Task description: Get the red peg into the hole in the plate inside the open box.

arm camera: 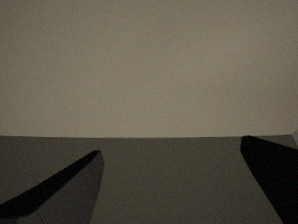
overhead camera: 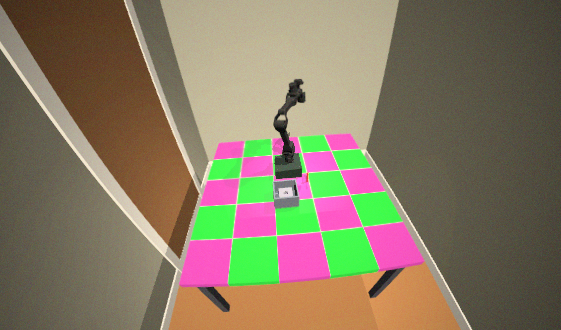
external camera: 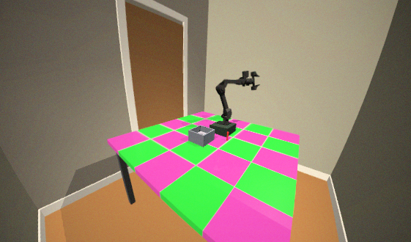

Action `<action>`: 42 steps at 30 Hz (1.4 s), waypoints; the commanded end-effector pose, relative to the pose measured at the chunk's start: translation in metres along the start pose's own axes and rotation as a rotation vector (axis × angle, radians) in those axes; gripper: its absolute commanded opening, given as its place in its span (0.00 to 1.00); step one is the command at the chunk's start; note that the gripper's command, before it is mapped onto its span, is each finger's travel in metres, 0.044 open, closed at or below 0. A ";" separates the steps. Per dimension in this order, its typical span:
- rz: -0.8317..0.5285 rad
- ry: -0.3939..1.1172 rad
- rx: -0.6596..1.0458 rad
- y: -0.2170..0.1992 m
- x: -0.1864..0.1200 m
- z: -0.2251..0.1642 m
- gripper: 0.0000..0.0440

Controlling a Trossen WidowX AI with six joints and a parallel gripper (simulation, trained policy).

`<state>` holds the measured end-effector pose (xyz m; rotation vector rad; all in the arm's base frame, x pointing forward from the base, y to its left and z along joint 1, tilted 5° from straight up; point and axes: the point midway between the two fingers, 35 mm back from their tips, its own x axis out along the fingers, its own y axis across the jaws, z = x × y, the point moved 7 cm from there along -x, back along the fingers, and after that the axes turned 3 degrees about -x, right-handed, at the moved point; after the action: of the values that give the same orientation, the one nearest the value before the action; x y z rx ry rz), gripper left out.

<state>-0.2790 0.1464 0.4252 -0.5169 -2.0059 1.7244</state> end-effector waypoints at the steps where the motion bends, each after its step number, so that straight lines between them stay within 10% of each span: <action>1: -0.001 0.021 0.015 0.000 0.000 -0.005 0.95; 20: 0.147 0.486 0.468 0.053 -0.018 -0.136 1.00; 42: 0.099 1.037 1.017 0.101 -0.105 -0.246 1.00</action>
<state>-0.0694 0.3051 0.3509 -0.8746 -0.4160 1.7239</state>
